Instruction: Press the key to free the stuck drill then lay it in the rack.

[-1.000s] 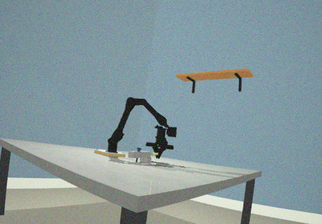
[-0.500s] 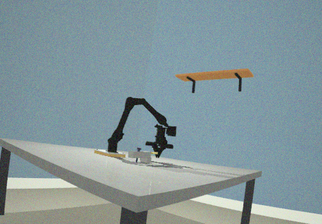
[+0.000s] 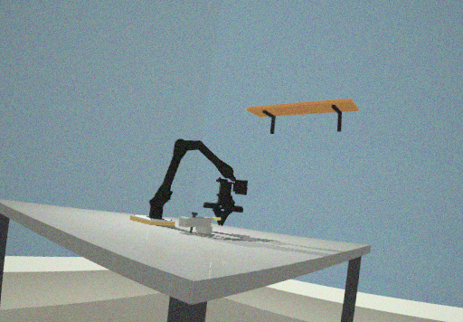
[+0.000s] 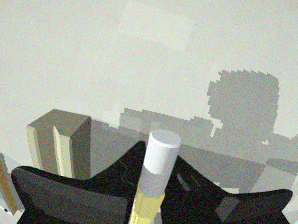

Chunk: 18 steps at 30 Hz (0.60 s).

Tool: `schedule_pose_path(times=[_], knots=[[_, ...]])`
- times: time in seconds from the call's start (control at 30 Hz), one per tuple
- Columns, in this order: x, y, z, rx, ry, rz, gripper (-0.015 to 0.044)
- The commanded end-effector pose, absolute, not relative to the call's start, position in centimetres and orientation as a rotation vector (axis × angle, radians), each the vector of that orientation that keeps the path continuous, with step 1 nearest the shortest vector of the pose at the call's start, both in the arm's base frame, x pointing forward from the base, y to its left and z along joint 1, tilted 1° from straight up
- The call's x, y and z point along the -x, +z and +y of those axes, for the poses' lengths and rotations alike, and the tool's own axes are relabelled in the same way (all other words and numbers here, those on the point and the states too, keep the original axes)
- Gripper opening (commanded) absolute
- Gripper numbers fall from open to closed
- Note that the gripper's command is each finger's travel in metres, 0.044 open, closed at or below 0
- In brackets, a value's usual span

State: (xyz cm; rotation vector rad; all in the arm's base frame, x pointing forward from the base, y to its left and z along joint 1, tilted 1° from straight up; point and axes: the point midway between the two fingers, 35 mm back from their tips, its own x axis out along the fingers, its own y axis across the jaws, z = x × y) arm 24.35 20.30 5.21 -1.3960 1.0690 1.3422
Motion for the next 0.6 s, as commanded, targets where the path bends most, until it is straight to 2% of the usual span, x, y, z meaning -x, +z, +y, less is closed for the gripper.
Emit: schedule_pose_path(times=[0.0,0.57], knots=[[-24.37,5.55,20.32,1.393,1.338,1.065,0.0],[-24.19,6.02,20.13,1.393,1.338,1.065,0.0]])
